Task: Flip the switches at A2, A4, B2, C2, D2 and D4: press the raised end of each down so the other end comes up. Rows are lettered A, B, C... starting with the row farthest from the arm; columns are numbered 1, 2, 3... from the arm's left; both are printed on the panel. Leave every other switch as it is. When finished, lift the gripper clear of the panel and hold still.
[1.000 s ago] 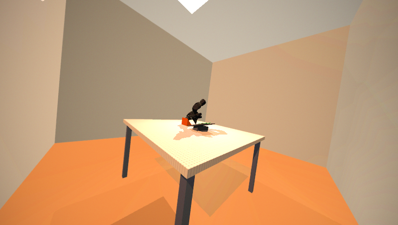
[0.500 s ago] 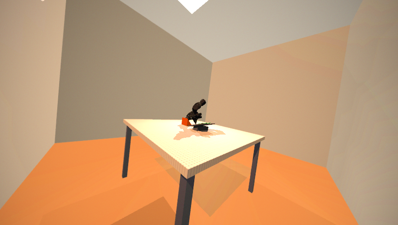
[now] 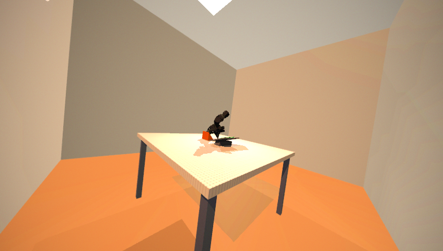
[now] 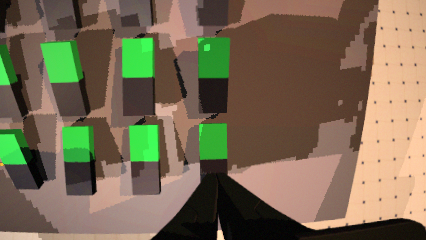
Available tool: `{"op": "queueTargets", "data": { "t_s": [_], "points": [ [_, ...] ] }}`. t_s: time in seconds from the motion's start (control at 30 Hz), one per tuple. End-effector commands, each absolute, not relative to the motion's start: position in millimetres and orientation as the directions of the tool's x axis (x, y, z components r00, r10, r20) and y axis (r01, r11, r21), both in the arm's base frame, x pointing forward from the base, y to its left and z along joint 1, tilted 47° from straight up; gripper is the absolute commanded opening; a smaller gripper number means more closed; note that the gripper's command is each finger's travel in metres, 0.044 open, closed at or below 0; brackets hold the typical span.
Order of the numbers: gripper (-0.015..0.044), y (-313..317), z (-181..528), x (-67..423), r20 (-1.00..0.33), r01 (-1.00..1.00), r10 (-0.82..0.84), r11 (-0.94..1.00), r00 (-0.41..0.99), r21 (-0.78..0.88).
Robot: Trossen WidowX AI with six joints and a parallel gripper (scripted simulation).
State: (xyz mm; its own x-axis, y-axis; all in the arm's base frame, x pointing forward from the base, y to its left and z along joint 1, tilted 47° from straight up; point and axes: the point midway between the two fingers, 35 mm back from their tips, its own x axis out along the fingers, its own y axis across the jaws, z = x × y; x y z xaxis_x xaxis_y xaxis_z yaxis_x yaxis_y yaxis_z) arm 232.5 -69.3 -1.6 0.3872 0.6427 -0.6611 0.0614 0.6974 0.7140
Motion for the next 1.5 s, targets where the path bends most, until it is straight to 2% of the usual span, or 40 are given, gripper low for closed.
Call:
{"op": "queueTargets", "data": {
  "t_s": [0.0, 0.87, 1.2, 1.47],
  "points": [
    [0.0, -69, -2, 233, -0.657, 0.064, 0.644, 0.693, 0.392, 0.718],
    [0.0, -66, -4, 235, -0.657, 0.063, 0.644, 0.693, 0.392, 0.718],
    [0.0, -110, 39, 211, -0.665, 0.065, 0.651, 0.695, 0.366, 0.716],
    [0.0, -100, 95, 277, -0.662, 0.063, 0.653, 0.693, 0.368, 0.718]
  ]
}}
